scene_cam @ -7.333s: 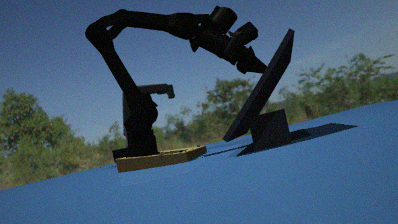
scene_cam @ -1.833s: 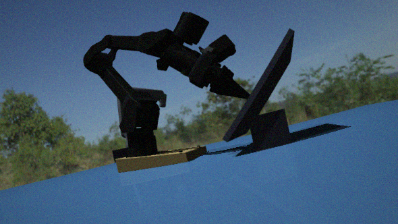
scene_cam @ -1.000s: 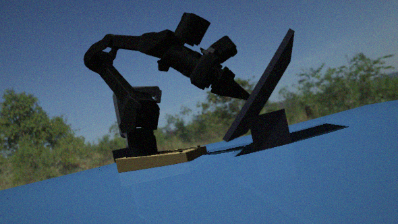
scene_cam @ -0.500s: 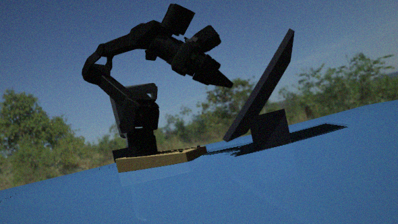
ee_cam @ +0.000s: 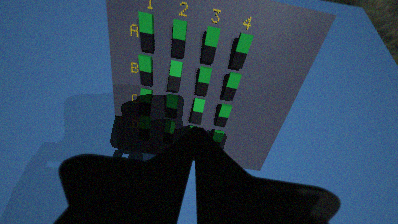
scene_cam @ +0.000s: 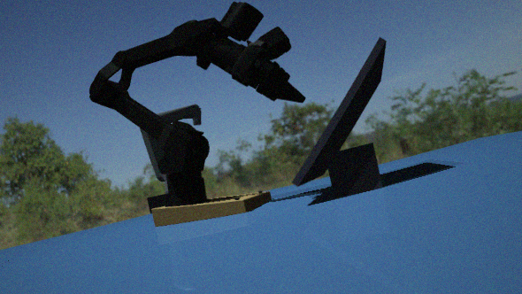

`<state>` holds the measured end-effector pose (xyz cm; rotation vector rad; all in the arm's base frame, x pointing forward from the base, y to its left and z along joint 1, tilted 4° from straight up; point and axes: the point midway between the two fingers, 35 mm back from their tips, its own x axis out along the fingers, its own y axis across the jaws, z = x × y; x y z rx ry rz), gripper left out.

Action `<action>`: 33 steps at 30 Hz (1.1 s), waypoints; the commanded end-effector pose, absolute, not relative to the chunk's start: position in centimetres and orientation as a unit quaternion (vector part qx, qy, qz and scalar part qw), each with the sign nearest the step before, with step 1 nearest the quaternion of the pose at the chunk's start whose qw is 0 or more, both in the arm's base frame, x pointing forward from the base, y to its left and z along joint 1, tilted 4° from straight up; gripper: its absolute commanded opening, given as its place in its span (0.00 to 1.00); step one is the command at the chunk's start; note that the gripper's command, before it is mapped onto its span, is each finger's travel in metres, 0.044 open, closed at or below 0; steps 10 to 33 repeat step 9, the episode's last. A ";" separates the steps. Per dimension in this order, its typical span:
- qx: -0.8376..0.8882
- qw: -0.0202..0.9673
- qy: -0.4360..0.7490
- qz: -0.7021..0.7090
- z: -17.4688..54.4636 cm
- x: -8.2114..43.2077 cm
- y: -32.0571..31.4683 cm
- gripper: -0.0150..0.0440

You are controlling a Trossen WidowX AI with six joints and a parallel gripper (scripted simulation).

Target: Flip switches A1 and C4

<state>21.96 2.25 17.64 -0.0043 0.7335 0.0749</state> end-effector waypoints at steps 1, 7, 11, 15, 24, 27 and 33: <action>0.000 0.935 0.354 0.034 18.7 22.1 3.9 0.25; 0.000 0.935 0.353 0.034 18.7 22.1 4.0 0.25; 0.000 0.935 0.353 0.034 18.7 22.1 4.0 0.25; 0.000 0.935 0.353 0.034 18.7 22.1 4.0 0.25; 0.000 0.935 0.353 0.034 18.7 22.1 4.0 0.25; 0.000 0.935 0.353 0.034 18.7 22.1 4.0 0.25; 0.000 0.935 0.353 0.034 18.7 22.1 4.0 0.25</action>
